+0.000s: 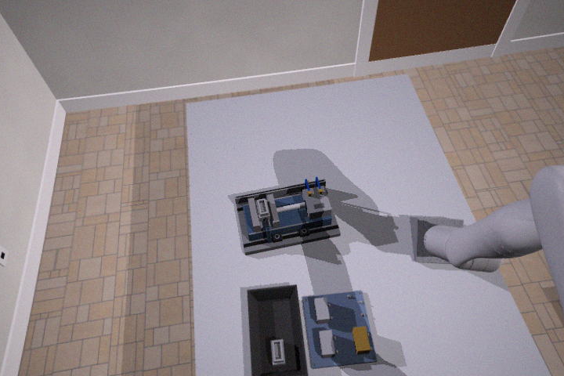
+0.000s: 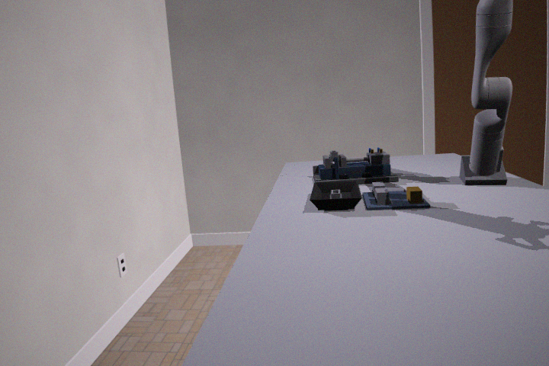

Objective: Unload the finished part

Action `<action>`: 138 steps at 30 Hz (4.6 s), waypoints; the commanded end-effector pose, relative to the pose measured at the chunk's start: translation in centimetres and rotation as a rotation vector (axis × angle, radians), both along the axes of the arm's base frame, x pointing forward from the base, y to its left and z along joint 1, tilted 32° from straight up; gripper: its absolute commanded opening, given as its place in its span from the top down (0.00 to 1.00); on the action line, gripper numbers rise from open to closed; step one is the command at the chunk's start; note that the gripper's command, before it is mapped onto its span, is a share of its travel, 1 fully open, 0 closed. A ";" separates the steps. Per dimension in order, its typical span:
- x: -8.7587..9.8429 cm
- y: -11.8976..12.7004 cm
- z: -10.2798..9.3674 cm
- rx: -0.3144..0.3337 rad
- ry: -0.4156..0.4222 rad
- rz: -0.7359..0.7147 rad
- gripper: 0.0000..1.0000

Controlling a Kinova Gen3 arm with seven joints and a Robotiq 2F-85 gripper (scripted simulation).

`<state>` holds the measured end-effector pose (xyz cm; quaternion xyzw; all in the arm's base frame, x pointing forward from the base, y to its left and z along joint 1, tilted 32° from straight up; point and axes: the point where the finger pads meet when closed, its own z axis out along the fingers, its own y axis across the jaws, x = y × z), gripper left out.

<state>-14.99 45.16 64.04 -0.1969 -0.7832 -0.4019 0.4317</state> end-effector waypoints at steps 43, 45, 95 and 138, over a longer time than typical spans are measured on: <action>9.2 -2.3 4.0 0.109 -0.123 -0.115 0.00; 11.3 -3.1 4.7 0.129 -0.148 -0.143 0.00; 26.3 -9.8 7.9 0.206 -0.279 -0.341 0.00; 39.7 -17.9 6.9 0.200 -0.344 -0.521 0.00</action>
